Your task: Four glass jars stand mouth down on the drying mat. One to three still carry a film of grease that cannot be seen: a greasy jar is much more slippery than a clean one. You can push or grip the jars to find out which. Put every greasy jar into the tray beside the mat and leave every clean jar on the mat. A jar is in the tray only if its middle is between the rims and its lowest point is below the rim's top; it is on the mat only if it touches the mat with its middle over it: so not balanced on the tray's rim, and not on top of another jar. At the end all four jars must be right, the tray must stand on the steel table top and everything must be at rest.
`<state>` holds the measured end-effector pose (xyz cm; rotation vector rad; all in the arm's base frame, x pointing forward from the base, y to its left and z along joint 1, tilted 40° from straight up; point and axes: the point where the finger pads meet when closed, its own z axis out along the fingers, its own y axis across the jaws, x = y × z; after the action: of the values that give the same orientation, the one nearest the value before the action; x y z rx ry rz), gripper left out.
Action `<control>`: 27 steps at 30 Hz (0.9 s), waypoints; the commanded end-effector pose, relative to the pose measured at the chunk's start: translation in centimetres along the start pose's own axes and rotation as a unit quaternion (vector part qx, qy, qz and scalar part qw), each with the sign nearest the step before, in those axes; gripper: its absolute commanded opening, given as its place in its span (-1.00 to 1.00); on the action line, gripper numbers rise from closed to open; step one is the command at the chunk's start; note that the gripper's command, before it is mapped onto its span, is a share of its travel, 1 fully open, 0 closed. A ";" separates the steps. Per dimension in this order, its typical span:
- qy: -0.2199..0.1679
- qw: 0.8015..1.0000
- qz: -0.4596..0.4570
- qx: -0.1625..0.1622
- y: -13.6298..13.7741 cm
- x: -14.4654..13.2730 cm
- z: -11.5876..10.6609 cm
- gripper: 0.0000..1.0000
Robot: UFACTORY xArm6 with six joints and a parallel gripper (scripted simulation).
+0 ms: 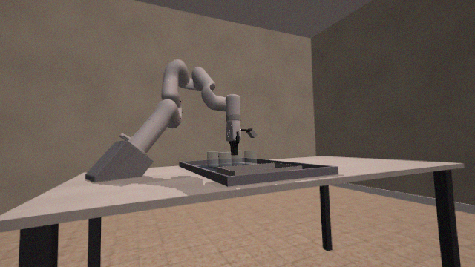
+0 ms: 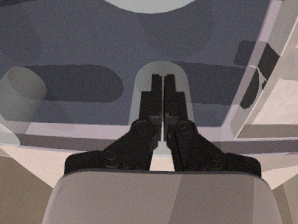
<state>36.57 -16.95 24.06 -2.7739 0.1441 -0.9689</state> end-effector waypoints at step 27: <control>0.001 1.000 -0.001 -0.001 0.0 -0.2 -0.1 -1.00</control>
<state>36.33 -16.90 23.87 -2.7739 0.1441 -0.9690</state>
